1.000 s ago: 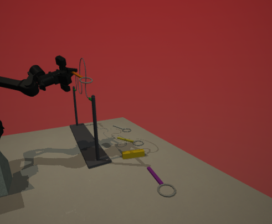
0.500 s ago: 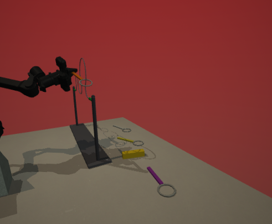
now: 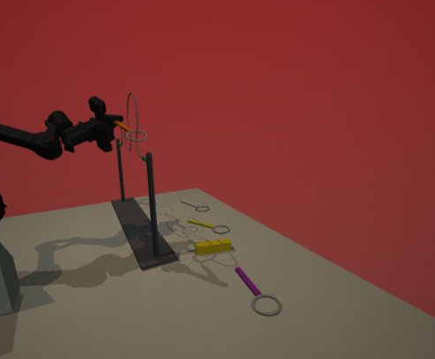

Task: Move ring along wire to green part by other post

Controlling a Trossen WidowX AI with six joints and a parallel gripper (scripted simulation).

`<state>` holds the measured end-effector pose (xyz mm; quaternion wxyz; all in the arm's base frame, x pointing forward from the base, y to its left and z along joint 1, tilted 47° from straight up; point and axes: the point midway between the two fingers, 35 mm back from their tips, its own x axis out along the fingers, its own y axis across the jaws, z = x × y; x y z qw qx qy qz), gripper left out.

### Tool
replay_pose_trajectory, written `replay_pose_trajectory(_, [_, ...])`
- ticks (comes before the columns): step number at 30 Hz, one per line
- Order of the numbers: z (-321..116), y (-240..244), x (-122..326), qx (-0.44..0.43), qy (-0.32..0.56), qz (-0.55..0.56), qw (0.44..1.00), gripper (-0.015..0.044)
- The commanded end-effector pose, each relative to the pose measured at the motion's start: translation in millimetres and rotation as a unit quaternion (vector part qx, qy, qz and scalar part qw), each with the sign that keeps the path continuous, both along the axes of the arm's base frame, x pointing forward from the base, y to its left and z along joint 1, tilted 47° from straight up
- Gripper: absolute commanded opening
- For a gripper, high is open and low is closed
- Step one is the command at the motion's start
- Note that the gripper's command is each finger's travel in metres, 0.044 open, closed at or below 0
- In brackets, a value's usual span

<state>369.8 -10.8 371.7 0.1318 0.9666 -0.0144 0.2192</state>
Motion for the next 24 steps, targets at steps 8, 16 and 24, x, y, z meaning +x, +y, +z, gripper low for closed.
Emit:
replay_pose_trajectory(8, [-18,25,-11,-0.089,-0.040,0.014,0.995,-0.0150])
replay_pose_trajectory(16, [-31,46,-11,-0.168,-0.042,0.017,0.985,-0.0150])
replay_pose_trajectory(24, [-45,62,-12,-0.239,-0.044,0.019,0.970,-0.0150])
